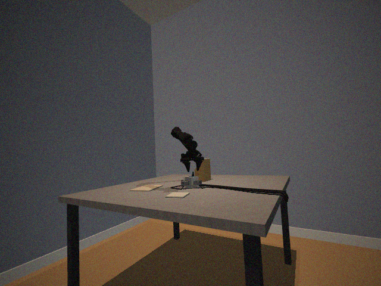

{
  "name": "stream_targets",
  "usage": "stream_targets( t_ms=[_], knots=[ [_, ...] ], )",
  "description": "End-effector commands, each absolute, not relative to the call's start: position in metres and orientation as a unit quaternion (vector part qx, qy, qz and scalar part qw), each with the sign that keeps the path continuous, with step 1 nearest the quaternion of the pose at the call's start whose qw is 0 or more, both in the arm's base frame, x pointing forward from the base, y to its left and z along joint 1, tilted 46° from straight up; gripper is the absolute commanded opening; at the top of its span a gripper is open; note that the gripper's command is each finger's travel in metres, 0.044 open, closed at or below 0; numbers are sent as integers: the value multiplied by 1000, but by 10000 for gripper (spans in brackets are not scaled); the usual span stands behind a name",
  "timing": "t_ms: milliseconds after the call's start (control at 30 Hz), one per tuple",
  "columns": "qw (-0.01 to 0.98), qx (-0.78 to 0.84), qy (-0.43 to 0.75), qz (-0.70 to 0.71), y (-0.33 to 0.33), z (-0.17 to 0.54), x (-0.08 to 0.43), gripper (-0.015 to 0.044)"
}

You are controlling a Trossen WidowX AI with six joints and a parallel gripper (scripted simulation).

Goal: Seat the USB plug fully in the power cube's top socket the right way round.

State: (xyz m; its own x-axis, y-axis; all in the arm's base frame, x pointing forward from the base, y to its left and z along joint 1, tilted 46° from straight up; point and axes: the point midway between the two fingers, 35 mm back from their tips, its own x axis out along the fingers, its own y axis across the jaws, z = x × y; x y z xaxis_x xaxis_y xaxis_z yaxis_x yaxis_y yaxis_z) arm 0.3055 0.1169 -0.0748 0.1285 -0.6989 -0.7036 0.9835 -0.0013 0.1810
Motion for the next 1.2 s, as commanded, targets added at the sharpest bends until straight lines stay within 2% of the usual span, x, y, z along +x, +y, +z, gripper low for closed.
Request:
stream_targets(
  t_ms=[0,200,733,833,1167],
  knots=[
    [675,328,213,-626,112,-78,305,440],
    [675,328,213,-626,111,-79,305,440],
    [673,332,214,-626,113,-78,306,20],
    [673,332,214,-626,113,-78,306,0],
    [673,332,214,-626,113,-78,306,0]
  ],
)
